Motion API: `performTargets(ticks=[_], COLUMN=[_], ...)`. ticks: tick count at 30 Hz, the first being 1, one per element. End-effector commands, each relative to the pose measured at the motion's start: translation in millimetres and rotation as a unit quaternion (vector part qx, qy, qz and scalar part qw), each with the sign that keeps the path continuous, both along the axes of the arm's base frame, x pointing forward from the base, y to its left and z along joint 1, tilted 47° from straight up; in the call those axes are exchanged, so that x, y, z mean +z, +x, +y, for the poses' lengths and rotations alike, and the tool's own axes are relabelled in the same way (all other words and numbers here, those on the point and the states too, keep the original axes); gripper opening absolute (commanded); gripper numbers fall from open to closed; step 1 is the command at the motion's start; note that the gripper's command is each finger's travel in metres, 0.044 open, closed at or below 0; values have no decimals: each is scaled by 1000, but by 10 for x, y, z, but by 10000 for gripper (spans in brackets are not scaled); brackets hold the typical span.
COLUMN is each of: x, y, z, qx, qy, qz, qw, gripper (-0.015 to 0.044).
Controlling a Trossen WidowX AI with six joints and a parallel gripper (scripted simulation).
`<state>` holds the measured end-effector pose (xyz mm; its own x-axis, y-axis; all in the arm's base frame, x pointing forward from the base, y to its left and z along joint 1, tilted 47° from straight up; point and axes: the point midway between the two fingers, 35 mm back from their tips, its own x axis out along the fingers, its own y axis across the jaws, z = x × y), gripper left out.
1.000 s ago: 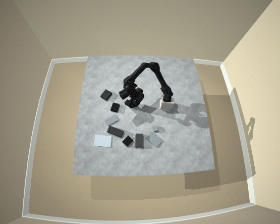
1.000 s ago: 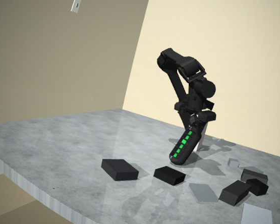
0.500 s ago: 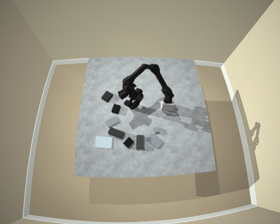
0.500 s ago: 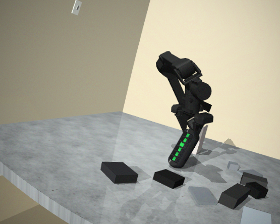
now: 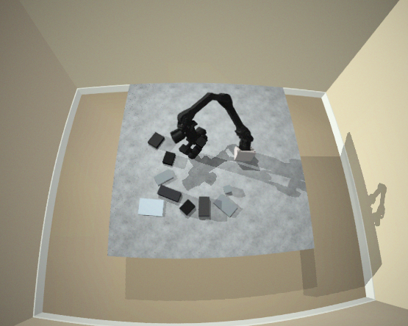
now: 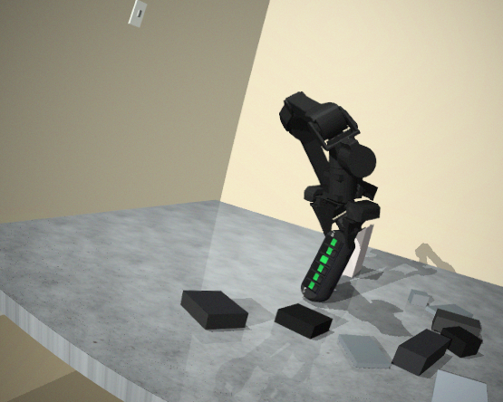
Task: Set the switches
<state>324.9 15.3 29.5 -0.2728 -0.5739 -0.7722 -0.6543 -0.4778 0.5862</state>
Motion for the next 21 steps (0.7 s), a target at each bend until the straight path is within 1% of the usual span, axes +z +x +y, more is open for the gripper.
performTargets(ticks=[1, 21], x=[-2, 66], y=[39, 153], z=[-67, -141], qx=[3, 17], qy=[-10, -25], qz=[-1, -13], qw=[1000, 999], gripper=[335, 336])
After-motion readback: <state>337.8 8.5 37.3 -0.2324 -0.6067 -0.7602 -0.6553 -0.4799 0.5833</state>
